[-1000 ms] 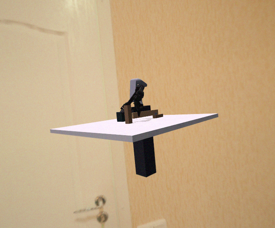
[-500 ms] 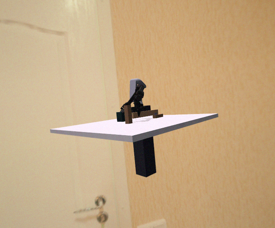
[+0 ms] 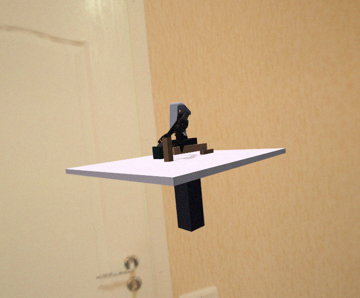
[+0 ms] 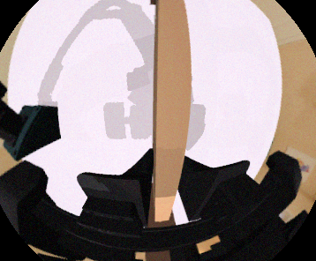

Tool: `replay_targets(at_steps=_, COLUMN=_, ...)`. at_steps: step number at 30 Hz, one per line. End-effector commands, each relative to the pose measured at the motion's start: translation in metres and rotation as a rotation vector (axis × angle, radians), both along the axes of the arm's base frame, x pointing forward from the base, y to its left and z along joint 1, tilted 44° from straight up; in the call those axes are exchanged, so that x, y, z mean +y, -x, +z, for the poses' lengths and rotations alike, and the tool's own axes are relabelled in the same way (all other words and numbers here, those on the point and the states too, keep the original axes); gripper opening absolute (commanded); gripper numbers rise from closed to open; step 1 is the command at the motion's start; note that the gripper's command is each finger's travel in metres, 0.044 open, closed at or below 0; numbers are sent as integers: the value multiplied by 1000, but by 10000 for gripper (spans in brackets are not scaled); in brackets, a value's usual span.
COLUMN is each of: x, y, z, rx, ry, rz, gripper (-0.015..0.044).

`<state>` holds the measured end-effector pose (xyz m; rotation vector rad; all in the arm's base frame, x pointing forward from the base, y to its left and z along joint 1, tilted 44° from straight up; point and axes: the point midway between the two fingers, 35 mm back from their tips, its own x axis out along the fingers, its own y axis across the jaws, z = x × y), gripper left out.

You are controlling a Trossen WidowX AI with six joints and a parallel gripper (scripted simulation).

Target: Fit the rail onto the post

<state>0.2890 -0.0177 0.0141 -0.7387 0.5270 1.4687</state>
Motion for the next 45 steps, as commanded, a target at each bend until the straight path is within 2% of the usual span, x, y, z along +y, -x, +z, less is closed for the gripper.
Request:
replay_targets(at_steps=1, x=0, y=-1, z=0, rx=-2, ry=1, rz=-2, gripper=0)
replay_targets(at_steps=45, x=-9, y=-2, z=-5, rx=-2, ry=1, rz=-2, gripper=0)
